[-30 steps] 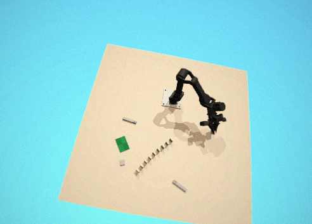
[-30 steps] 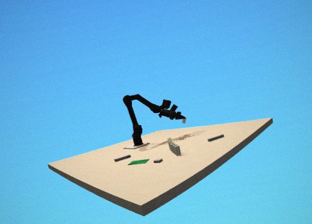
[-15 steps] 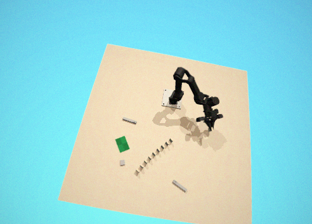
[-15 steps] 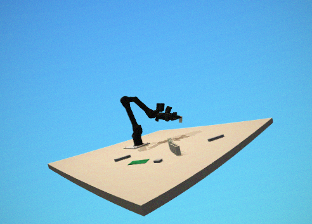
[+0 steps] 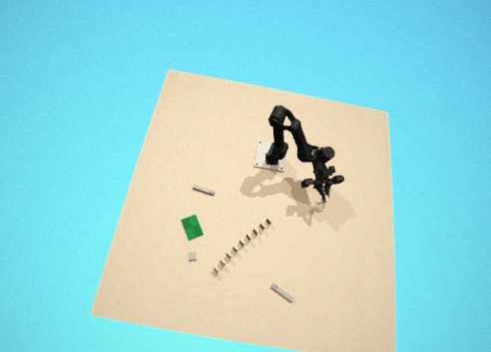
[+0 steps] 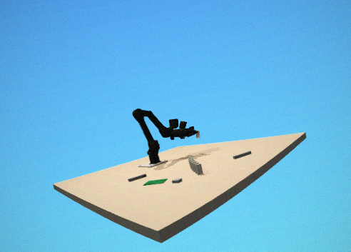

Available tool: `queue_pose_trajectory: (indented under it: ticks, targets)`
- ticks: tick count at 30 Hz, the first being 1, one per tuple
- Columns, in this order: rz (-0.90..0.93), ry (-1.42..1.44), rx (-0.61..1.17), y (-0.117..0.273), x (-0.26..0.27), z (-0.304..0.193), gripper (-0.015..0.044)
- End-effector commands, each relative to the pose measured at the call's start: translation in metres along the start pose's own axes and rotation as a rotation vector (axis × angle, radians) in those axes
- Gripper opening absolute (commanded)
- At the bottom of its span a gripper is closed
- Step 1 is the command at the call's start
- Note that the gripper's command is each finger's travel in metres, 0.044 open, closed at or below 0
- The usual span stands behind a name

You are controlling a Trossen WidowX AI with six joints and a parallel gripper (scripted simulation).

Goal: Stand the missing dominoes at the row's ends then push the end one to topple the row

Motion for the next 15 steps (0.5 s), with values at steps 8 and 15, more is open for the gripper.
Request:
queue_pose_trajectory:
  ticks: [8, 15]
  targets:
    - [-0.005, 0.000, -0.006, 0.0010, -0.0014, 0.0004, 0.0029]
    - [-0.006, 0.000, -0.003, -0.0009, 0.0005, -0.0045, 0.0029]
Point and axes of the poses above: the point midway between the two fingers, 35 mm back from their tips, its own y axis back along the fingers, its own x axis across the jaws, z = x × y, the point moved 3 cm from there along y, back along the fingers, and after that the axes turned 4 degrees about y, right-handed, at the moved point
